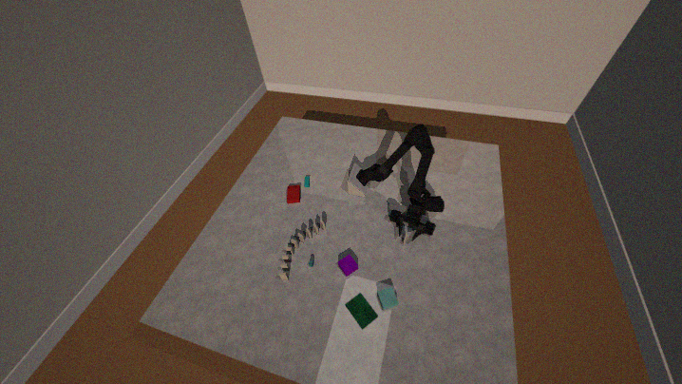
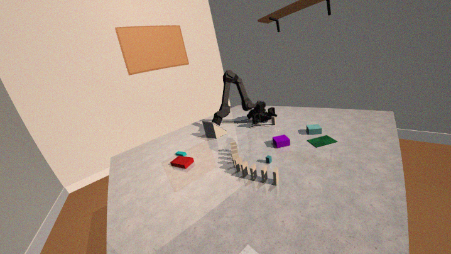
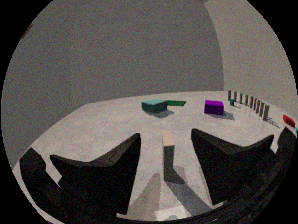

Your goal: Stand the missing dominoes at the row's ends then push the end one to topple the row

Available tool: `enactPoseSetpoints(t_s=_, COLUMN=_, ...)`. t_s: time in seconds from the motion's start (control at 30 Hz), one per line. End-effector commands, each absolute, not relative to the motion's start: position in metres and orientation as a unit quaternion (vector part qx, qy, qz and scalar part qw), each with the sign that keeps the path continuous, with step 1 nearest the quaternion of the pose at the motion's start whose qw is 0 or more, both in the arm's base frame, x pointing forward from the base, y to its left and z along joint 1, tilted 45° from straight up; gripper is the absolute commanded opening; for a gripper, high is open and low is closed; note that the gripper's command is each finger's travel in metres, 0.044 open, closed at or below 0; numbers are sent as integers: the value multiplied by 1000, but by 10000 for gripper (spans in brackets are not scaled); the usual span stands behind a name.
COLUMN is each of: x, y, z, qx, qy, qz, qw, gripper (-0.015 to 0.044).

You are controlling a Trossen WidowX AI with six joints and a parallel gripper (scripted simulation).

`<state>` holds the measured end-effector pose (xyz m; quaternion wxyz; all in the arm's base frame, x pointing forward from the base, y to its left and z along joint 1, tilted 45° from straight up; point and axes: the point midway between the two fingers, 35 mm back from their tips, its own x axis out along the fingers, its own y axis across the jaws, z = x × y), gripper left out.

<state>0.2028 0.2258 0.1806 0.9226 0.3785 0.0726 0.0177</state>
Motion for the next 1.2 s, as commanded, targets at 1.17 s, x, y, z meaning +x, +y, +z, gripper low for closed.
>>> enactPoseSetpoints(t_s=1.17, x=302, y=170, z=204, qx=-168, qy=370, qz=248, qw=879, gripper=440)
